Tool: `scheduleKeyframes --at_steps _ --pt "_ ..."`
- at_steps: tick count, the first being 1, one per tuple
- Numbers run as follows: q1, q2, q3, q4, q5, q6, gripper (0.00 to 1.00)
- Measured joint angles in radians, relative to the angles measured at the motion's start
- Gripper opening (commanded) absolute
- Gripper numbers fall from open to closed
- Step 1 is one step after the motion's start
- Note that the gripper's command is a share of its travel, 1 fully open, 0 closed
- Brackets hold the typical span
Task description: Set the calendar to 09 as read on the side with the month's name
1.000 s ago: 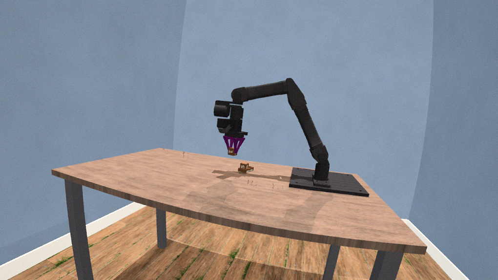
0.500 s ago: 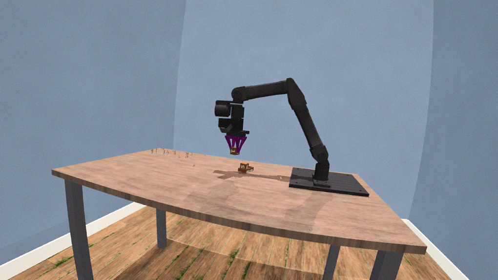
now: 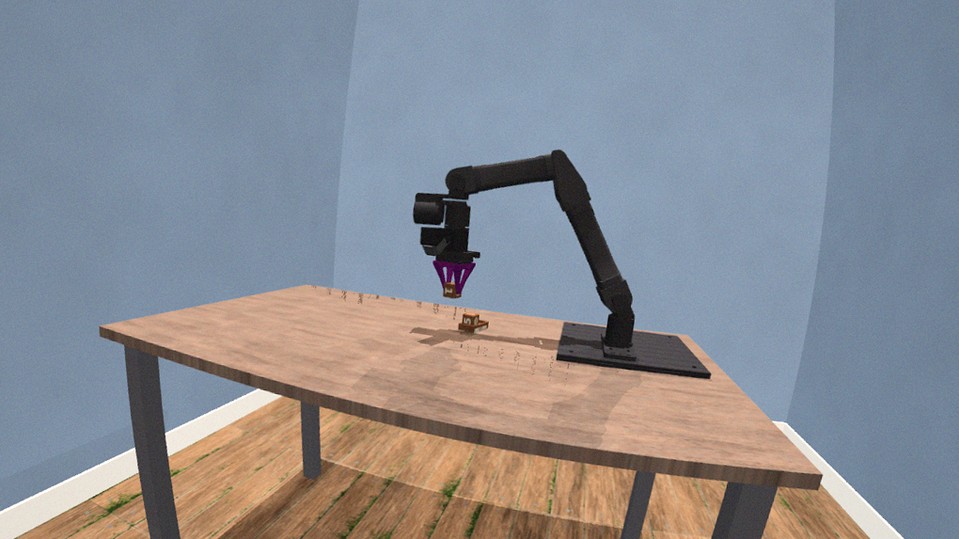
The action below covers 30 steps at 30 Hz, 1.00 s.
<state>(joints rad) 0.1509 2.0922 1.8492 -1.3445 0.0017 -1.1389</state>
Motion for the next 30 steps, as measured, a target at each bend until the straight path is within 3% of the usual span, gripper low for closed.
scheduleKeyframes --at_steps 18,20,26,30 --pt "-0.014 -0.008 -0.020 0.008 -0.002 -0.021 0.27" --pt "-0.063 -0.032 -0.066 0.016 -0.006 -0.068 0.27" --pt "-0.326 -0.126 -0.166 0.023 0.013 -0.220 0.27" --pt "-0.345 -0.152 -0.175 0.026 0.021 -0.275 0.27"
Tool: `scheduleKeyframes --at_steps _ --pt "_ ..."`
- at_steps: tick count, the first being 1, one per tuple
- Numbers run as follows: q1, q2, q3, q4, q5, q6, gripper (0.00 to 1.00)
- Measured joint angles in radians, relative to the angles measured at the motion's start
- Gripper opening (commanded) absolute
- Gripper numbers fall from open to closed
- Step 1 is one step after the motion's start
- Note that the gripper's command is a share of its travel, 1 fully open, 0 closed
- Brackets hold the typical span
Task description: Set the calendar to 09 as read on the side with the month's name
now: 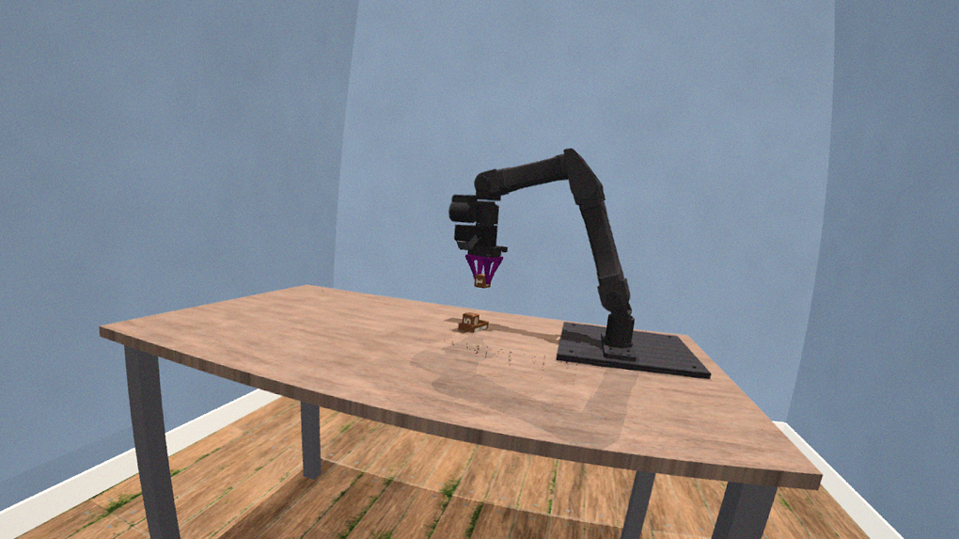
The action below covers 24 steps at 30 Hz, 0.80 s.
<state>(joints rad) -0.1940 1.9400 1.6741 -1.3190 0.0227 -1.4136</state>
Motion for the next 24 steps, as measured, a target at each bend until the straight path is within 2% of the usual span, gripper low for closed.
scheduleKeyframes --at_steps 14,24 --pt "0.021 -0.002 -0.004 0.003 -0.010 -0.038 0.27" --pt "0.021 -0.002 -0.063 0.048 -0.010 -0.039 0.27"
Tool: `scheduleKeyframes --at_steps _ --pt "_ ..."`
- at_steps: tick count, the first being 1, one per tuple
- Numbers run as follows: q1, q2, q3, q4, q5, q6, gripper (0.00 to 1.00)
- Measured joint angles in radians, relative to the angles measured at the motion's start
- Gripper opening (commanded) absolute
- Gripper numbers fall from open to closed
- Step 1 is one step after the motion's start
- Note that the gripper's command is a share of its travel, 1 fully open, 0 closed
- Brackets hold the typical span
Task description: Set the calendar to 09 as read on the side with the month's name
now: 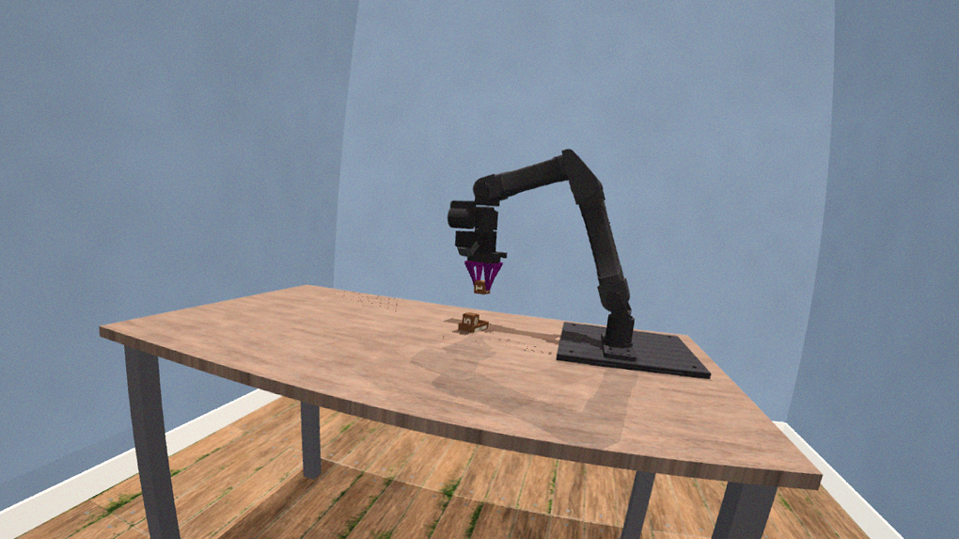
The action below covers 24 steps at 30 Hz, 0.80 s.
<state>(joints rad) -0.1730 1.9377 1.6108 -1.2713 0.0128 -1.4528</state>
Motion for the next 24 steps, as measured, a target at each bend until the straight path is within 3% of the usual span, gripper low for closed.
scheduleKeyframes --at_steps 15,24 --pt "0.000 0.022 -0.127 0.138 0.000 0.000 0.27" --pt "0.000 0.027 -0.146 0.189 0.000 0.000 0.27"
